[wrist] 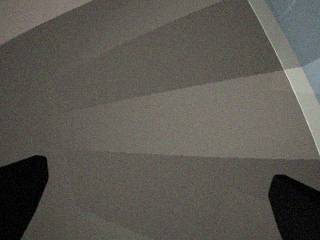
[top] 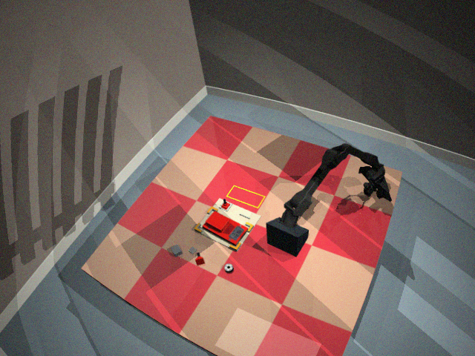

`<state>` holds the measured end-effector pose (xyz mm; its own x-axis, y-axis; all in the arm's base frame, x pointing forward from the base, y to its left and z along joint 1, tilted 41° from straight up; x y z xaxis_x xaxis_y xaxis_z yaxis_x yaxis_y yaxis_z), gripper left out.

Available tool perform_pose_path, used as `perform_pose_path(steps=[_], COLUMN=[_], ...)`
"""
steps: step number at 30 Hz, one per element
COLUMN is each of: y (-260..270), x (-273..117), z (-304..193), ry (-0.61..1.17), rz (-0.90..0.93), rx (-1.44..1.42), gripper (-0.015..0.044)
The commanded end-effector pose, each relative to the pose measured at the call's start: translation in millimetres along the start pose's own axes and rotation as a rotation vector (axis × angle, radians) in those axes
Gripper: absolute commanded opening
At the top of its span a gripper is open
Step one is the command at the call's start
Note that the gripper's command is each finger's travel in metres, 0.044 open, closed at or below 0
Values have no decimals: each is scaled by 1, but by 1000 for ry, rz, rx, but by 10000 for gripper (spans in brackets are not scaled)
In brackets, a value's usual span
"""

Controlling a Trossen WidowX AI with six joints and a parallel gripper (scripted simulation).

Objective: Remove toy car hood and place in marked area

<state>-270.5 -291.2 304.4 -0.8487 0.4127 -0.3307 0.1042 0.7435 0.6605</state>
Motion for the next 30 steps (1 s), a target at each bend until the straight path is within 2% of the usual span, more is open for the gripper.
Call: perform_pose_path(steps=[1, 16, 30], y=[-8, -31, -22], x=[-32, -162, -283], z=[1, 22, 70], ry=[41, 94, -48], rz=[-104, -558, -1027], rx=[106, 455, 691], gripper=[440, 440, 440])
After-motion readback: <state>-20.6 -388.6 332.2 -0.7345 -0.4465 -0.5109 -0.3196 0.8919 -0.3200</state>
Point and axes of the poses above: the point midway between the two fingers, 35 mm back from their tips, its own x axis out along the fingers, its own y axis across the jaws, z = x × y, the point moved 7 cm from there along -x, back along the fingers, and after that the axes turned 15 degrees about -x, right-handed, at the moved point
